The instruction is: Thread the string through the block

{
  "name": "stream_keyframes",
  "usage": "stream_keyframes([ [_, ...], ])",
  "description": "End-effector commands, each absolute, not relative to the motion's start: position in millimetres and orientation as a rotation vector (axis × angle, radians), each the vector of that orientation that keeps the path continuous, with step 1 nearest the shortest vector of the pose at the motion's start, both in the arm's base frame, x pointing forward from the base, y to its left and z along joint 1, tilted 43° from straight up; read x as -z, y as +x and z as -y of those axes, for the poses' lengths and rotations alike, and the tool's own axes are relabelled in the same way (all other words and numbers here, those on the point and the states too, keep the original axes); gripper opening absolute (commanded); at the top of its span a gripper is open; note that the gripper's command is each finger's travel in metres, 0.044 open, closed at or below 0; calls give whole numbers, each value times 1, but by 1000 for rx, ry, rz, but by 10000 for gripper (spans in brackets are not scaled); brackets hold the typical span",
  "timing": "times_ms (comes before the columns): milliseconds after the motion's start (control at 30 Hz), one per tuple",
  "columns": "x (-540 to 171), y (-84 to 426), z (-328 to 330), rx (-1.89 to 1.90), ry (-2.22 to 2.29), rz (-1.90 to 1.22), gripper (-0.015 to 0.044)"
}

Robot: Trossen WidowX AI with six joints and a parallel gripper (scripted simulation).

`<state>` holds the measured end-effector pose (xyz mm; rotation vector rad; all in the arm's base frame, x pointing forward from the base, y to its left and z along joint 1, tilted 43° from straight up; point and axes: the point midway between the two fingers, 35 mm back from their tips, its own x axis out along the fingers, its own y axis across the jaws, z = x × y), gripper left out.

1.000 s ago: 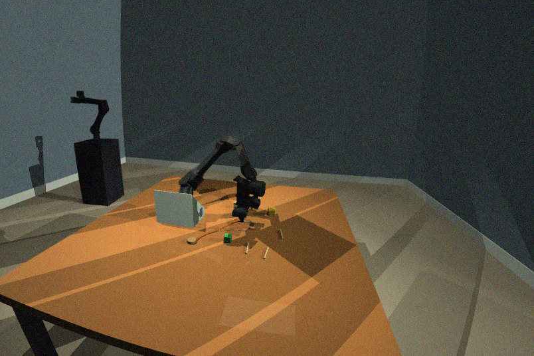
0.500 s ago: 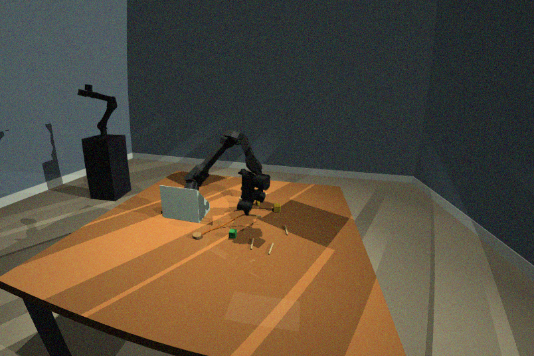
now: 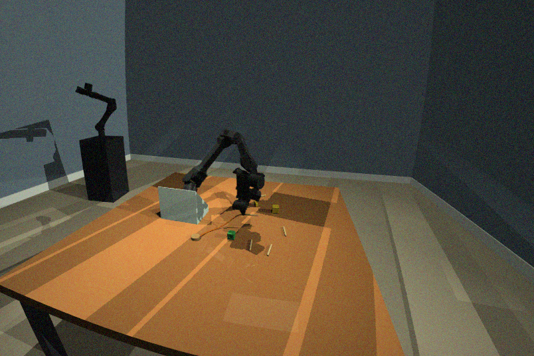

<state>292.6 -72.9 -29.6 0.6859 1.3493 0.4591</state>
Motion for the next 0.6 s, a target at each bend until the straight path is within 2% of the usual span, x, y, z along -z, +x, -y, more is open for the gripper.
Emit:
stream_keyframes([
  [0,29,287,76,-457,693,-1341,0],
  [567,27,271,93,-439,702,-1296,0],
])
